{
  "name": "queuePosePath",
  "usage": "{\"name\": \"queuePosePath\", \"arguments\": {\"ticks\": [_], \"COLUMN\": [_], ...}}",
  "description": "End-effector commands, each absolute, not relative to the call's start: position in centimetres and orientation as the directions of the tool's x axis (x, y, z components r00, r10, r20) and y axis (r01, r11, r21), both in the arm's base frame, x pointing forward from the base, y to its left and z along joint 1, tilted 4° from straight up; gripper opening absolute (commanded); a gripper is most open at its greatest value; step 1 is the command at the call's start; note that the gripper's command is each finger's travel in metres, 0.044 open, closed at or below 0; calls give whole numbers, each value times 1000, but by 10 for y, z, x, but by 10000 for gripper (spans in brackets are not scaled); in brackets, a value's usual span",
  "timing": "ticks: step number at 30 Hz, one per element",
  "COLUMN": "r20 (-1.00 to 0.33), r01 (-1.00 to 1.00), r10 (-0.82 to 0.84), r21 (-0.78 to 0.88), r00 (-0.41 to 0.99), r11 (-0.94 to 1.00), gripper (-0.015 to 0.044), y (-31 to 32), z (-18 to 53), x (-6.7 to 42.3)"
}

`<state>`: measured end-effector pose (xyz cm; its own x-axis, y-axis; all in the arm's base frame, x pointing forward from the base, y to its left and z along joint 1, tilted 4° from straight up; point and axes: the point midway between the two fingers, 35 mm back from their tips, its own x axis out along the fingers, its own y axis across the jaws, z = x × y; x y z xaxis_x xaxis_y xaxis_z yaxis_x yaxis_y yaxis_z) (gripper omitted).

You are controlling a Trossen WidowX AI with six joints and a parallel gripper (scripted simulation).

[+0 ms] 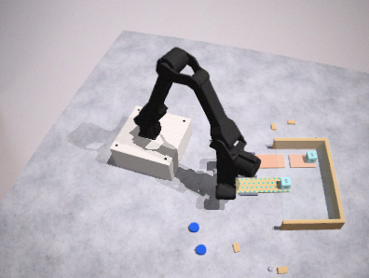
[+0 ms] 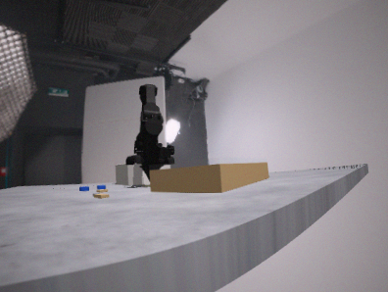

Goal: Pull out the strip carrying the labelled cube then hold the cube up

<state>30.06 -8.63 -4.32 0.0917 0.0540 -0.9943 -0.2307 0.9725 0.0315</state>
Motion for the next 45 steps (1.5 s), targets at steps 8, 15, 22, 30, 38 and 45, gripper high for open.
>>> {"name": "queuePosePath", "arguments": {"ticks": [8,15,22,30,38,45], "r20": [-997,-997,-997,-997,-997,-997], "r01": [-226,-226,-226,-226,-226,-226], "r10": [55,55,55,55,54,54], "r21": [41,41,41,41,41,41], "r00": [58,57,56,55,55,54], "r11": [973,973,973,973,973,973], "gripper": [0,0,0,0,0,0], "y": [-90,-93,-95,-98,-100,-103], "z": [-52,-53,-53,-54,-55,-56], "x": [276,267,258,249,239,230]}}
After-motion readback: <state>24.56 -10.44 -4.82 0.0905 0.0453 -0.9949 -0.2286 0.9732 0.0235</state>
